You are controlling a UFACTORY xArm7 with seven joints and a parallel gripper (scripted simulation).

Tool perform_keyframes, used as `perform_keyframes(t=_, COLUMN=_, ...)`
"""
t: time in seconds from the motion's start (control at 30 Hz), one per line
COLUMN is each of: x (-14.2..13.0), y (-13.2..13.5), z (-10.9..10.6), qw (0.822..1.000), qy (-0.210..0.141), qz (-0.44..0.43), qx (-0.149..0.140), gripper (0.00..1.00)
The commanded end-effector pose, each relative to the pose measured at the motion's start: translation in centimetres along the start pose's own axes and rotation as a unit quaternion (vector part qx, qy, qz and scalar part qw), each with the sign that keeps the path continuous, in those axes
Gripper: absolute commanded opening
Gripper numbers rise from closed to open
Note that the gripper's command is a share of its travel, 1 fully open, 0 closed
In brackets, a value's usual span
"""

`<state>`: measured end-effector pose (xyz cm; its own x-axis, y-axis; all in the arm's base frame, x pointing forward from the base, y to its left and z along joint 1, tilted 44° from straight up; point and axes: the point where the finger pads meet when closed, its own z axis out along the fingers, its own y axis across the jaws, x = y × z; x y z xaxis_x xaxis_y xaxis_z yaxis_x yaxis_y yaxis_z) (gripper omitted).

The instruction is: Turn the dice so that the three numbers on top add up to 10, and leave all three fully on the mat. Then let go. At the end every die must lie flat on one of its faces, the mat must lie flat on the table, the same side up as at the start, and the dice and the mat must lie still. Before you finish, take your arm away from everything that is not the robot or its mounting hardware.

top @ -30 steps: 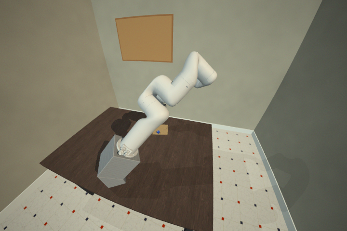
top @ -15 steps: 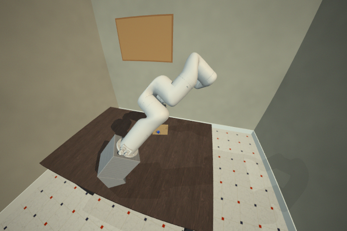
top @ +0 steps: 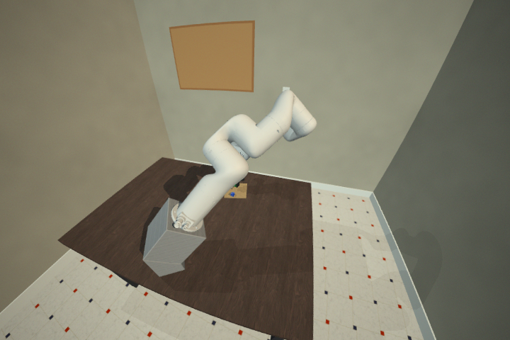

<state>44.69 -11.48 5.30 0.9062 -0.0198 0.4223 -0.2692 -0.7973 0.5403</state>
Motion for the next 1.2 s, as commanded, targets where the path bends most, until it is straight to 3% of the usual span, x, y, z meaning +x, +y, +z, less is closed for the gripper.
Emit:
perform_keyframes(t=0.0, x=0.3, y=-0.2, z=1.1, qw=1.0, qy=0.004, qz=0.0, qx=0.001, gripper=0.15)
perform_keyframes(t=0.3, x=0.4, y=-0.2, z=3.3, qw=1.0, qy=0.004, qz=0.0, qx=0.001, gripper=0.15)
perform_keyframes(t=1.17, x=0.4, y=-0.2, z=3.4, qw=1.0, qy=0.004, qz=0.0, qx=0.001, gripper=0.15)
